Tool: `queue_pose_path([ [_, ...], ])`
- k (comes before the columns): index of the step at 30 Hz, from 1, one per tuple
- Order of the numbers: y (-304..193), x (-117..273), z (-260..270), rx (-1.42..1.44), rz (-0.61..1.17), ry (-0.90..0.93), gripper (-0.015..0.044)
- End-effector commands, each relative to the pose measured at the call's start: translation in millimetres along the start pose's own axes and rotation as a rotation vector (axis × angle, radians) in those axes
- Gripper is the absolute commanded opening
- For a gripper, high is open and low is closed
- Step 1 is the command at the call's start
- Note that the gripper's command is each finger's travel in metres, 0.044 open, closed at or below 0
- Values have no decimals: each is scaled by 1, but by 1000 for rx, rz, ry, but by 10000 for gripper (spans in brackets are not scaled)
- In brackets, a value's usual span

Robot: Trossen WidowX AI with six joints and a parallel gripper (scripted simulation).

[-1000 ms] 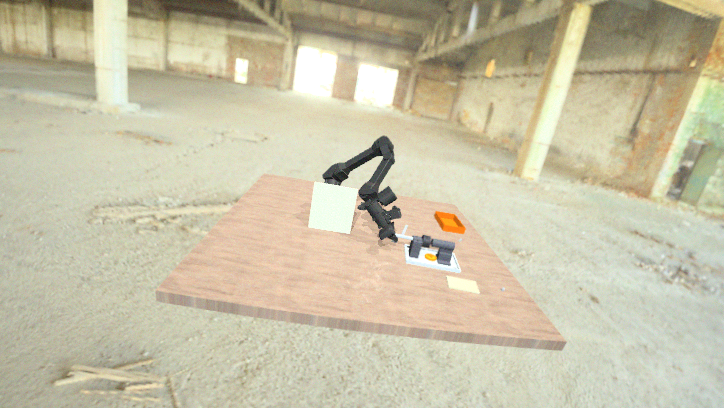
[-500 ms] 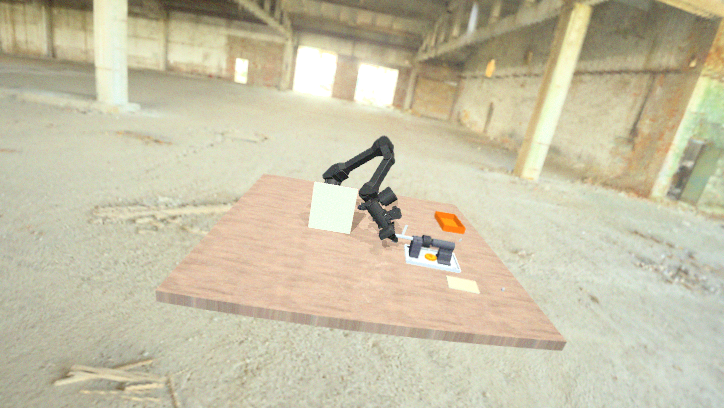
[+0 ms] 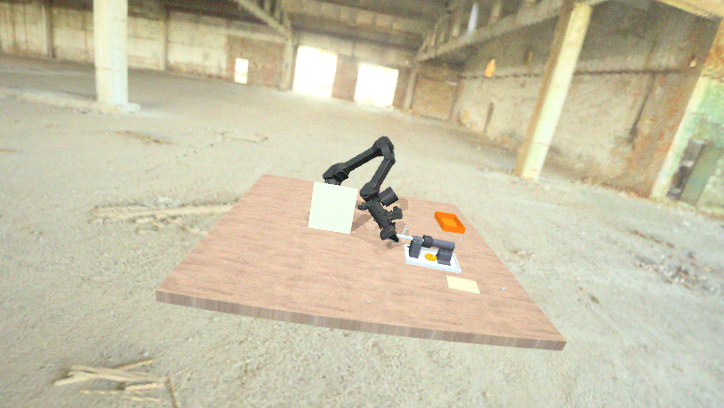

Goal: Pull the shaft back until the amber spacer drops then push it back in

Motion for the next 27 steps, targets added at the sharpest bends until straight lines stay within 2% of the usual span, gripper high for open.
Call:
queue_pose_path([
  [1, 2, -1, -1, 0, -3, -2, 0],
  [27, 8, -7, -1, 0, -3, -1, 0],
])
Point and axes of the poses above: the point midway between the two fingers, 35 mm back from their tips, its own x axis back along the fingers, its own z axis across the jaws, y = z × x, the point moved 7 cm from there along x, back along the fingers, and after that the axes turned 8 degrees about x, right-handed, at the moved point
